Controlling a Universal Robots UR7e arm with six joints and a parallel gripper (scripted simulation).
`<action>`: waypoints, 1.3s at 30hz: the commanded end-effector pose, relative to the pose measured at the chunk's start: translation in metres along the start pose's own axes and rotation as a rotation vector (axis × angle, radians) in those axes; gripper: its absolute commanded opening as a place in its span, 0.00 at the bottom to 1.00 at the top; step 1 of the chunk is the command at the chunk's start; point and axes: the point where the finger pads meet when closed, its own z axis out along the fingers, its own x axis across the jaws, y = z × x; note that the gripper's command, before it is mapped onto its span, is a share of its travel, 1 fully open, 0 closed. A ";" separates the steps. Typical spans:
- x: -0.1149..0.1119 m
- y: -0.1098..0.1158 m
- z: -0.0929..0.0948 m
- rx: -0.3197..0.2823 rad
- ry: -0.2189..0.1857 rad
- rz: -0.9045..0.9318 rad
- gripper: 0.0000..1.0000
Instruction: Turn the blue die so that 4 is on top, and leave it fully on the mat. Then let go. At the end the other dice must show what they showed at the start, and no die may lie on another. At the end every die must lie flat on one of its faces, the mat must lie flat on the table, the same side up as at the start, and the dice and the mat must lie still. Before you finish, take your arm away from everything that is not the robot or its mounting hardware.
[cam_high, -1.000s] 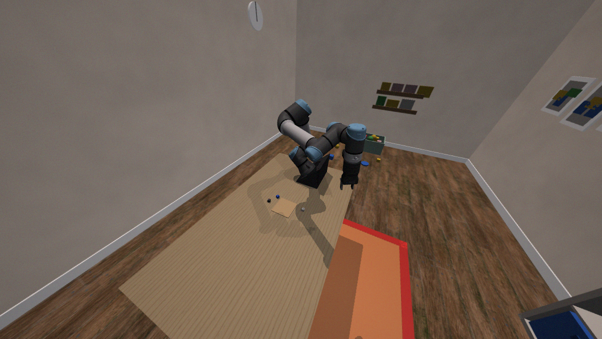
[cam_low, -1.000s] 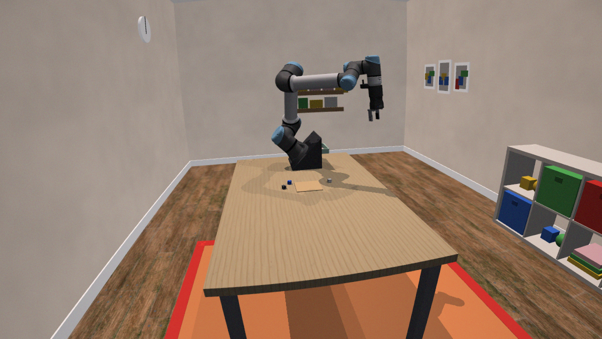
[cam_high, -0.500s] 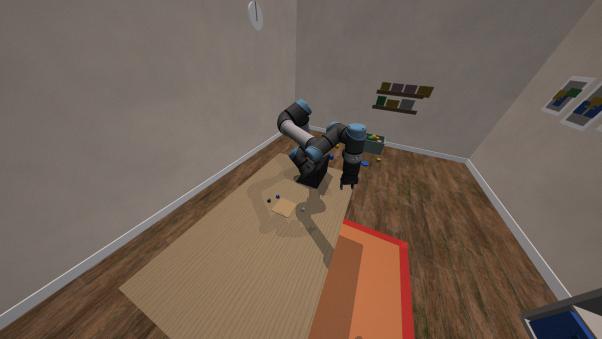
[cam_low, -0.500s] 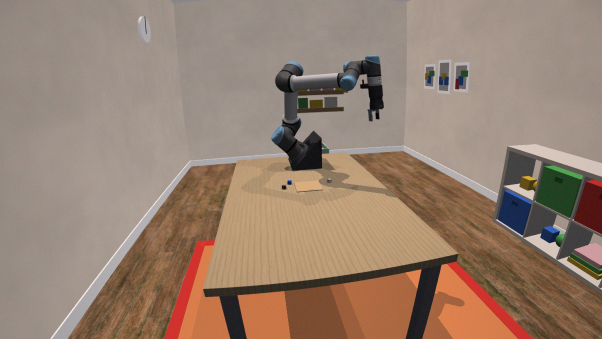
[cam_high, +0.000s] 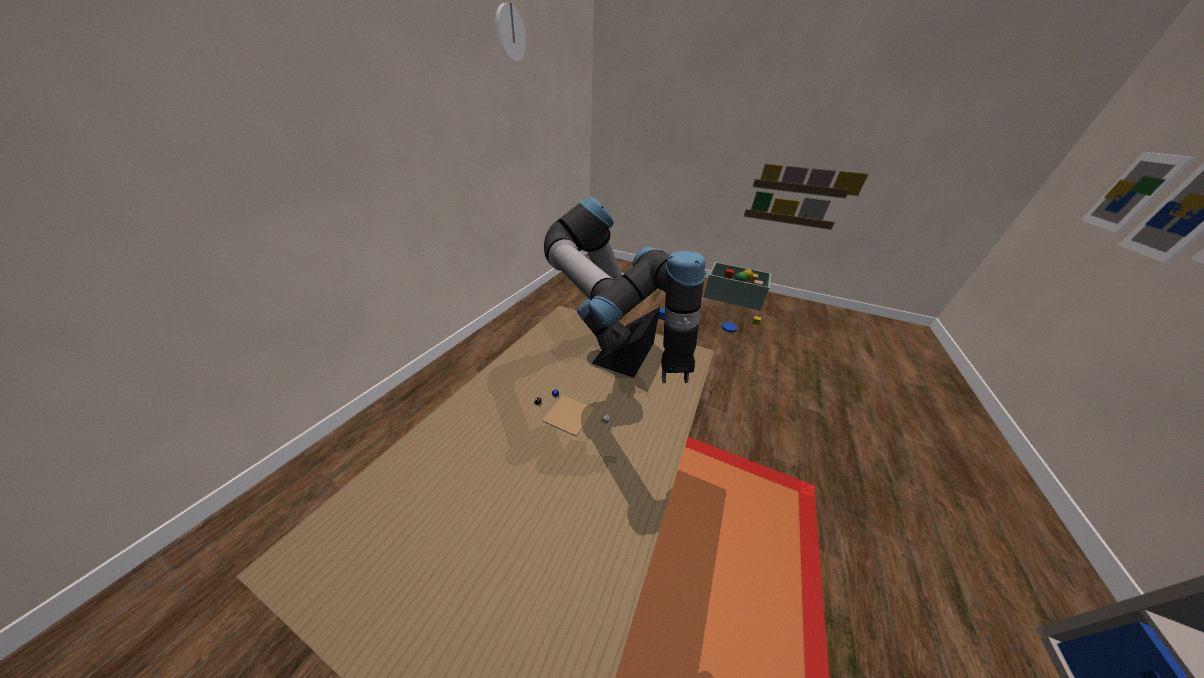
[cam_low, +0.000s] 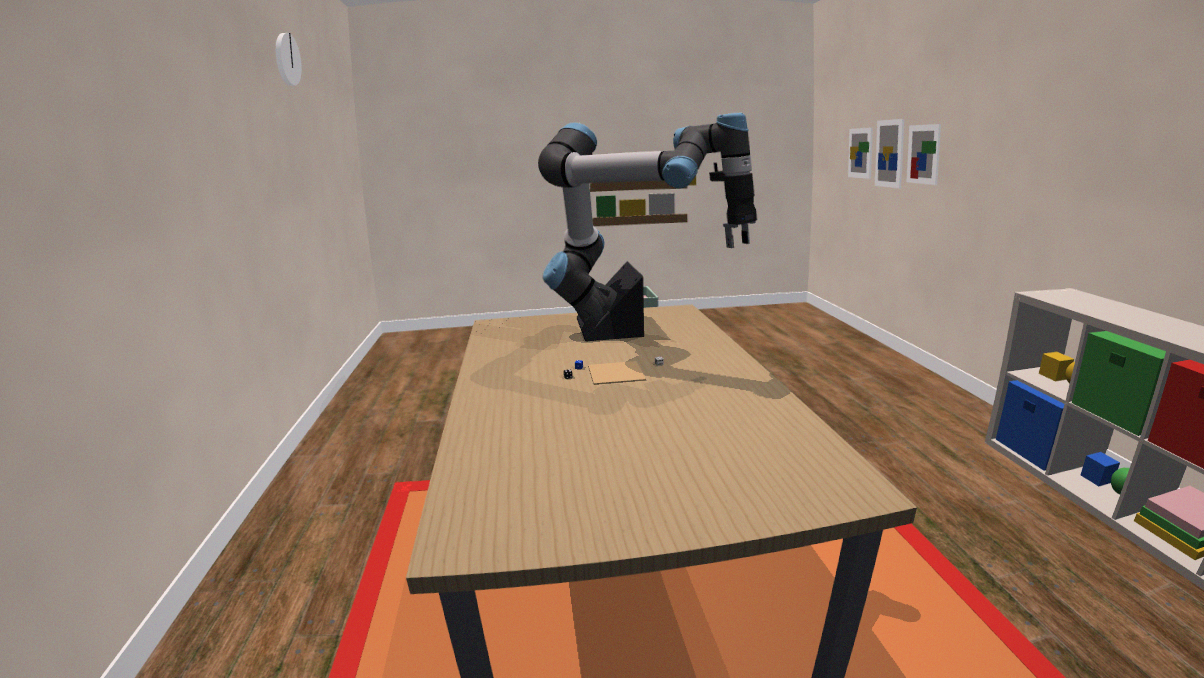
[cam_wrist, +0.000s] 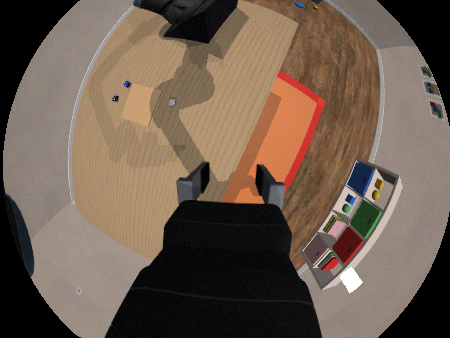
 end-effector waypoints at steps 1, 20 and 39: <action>-0.055 0.008 0.006 -0.016 0.010 0.104 1.00; -0.237 -0.015 0.047 -0.038 0.008 0.482 1.00; -0.386 -0.105 0.106 -0.042 -0.049 0.891 1.00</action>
